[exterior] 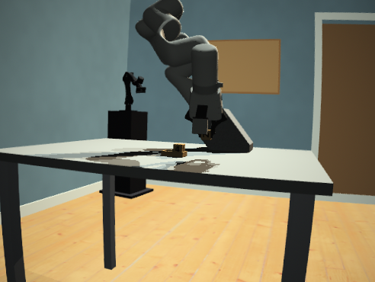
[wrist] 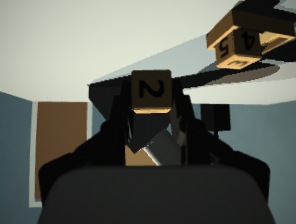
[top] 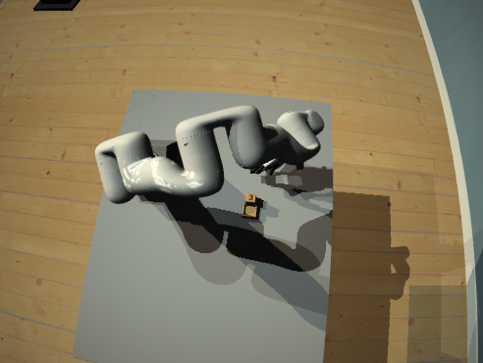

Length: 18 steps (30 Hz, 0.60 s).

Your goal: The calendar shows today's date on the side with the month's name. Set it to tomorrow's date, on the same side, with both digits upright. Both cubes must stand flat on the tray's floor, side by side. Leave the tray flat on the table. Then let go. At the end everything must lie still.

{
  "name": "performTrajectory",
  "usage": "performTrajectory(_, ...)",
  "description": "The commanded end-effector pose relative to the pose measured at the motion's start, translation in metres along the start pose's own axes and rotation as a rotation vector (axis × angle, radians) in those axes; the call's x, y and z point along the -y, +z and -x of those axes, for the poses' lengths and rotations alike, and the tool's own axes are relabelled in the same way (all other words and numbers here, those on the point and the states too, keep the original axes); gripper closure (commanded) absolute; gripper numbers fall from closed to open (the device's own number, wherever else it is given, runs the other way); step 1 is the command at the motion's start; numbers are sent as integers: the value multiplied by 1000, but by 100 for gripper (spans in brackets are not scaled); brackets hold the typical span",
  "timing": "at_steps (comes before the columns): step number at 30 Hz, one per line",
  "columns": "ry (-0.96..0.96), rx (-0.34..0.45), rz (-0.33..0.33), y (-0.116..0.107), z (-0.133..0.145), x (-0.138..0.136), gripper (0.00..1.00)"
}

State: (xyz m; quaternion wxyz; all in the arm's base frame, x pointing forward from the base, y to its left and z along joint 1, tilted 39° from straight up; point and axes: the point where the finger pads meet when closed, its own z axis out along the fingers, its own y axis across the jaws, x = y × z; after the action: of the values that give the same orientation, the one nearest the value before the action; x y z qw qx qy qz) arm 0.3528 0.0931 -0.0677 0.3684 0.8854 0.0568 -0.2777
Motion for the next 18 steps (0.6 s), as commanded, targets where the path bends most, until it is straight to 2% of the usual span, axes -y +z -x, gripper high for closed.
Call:
performTrajectory(1,0,-4,-1,3,-4,0,71)
performTrajectory(18,0,-4,-1,24,-19,0,71)
